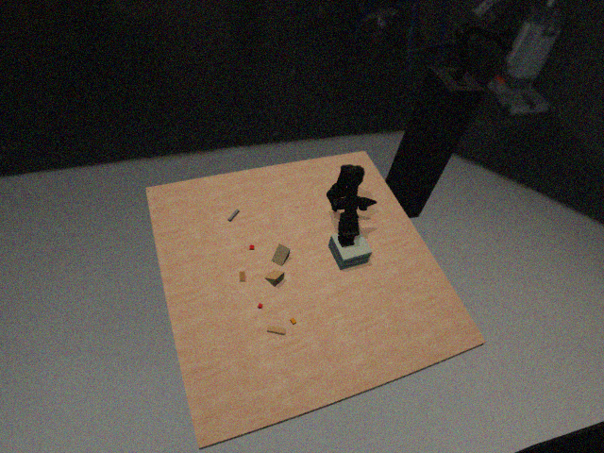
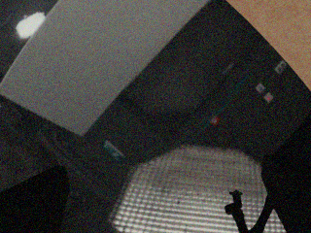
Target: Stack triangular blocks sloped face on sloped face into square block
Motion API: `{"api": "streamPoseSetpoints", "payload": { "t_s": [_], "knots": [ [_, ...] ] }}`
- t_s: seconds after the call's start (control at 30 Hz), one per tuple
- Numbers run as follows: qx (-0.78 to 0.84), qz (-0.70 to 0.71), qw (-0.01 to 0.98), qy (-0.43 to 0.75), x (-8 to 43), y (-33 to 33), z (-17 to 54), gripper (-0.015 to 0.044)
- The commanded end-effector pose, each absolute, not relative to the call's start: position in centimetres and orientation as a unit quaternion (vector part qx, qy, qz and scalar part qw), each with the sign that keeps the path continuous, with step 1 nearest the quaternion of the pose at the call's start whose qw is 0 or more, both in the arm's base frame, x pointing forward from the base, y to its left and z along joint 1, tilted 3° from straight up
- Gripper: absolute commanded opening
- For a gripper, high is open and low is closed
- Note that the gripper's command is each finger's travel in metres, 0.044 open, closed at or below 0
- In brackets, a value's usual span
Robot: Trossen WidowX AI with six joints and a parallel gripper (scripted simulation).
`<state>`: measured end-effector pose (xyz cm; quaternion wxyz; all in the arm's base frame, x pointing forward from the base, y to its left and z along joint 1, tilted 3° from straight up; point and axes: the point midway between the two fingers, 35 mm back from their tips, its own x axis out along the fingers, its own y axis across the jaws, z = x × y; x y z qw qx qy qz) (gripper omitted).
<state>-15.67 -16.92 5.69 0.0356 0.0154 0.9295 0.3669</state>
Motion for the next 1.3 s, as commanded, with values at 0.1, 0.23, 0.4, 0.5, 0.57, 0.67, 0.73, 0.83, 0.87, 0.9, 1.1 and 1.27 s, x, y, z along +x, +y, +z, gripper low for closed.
{"api": "streamPoseSetpoints", "payload": {
  "t_s": [0.1,0.23,0.4,0.5,0.57,0.67,0.73,0.83,0.87,0.9,1.1,1.27],
  "knots": [
    [-0.009,0.322,0.038,0.946,-14.7,-18.1,5.5,0.044],
    [-0.074,0.198,0.056,0.976,-11.6,-21.2,5.1,0.044],
    [-0.15,0.047,0.102,0.982,-6.8,-24.2,4.8,0.044],
    [-0.186,-0.032,0.137,0.972,-3.8,-25.4,4.6,0.044],
    [-0.207,-0.082,0.164,0.961,-1.7,-25.9,4.5,0.044],
    [-0.225,-0.129,0.197,0.945,0.6,-26.4,4.4,0.044],
    [-0.223,-0.121,0.217,0.943,1.2,-26.6,4.2,0.044],
    [-0.231,-0.161,0.264,0.922,3.7,-26.8,3.9,0.044],
    [-0.235,-0.187,0.283,0.911,4.9,-26.8,3.8,0.044],
    [-0.238,-0.212,0.303,0.898,6.1,-26.8,3.7,0.044],
    [-0.257,-0.263,0.407,0.836,12.9,-25.2,3.7,0.044],
    [-0.242,-0.339,0.495,0.762,18.7,-22.5,3.8,0.044]
  ]
}}
